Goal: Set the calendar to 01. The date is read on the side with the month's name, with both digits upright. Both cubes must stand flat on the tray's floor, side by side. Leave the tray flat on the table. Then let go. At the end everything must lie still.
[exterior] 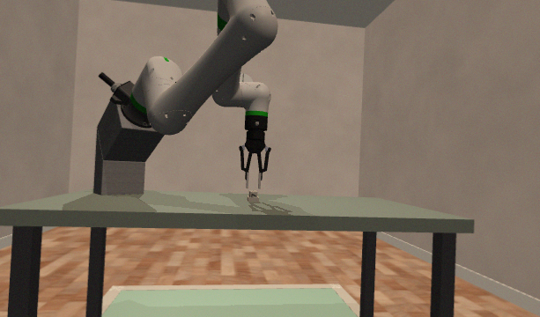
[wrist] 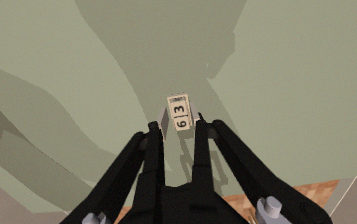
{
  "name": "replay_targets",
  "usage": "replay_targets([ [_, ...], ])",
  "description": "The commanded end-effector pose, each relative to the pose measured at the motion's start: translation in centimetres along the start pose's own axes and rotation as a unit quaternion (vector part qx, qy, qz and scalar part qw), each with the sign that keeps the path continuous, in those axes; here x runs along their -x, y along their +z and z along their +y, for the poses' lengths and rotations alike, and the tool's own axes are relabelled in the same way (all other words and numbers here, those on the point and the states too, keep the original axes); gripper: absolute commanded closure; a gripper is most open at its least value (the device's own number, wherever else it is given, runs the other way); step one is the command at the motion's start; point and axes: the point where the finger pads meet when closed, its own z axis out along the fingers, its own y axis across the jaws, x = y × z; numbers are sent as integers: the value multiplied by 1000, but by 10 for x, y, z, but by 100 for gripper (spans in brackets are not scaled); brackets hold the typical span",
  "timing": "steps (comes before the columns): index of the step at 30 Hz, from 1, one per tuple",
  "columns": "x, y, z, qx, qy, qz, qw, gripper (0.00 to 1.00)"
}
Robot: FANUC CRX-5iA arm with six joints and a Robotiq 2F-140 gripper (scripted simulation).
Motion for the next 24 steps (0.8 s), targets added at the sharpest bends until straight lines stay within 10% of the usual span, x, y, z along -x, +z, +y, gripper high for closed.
replay_targets([
  [1, 0, 0, 0, 0, 0, 0, 1000, 72],
  [24, 0, 24, 0, 0, 0, 0, 1000, 72],
])
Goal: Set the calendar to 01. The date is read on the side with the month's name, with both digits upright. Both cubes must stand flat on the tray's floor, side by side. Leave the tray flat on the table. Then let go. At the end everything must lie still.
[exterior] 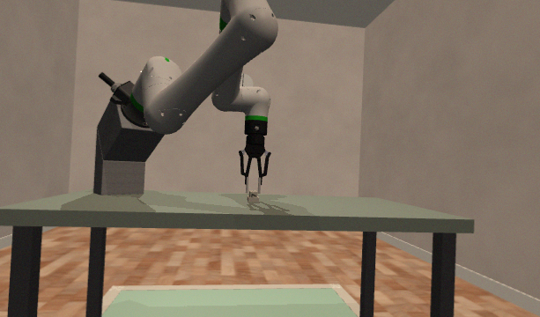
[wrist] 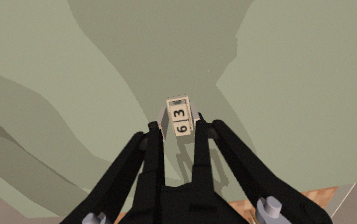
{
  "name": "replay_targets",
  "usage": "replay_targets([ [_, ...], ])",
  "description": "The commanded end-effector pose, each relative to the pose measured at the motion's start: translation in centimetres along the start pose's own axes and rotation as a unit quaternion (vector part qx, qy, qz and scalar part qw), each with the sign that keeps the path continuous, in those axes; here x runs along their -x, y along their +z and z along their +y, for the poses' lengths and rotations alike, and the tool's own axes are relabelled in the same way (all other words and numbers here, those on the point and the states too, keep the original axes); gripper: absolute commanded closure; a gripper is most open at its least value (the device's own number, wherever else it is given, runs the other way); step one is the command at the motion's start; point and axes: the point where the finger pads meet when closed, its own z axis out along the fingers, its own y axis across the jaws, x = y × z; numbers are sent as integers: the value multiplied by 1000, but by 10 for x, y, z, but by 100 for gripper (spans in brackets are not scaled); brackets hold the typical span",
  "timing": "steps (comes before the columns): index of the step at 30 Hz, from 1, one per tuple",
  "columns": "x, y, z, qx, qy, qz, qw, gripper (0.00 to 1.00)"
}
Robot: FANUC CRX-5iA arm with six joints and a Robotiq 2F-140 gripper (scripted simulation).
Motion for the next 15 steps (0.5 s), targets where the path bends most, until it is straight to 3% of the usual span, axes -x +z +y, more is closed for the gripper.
replay_targets([
  [1, 0, 6, 0, 0, 0, 0, 1000, 72],
  [15, 0, 9, 0, 0, 0, 0, 1000, 72],
])
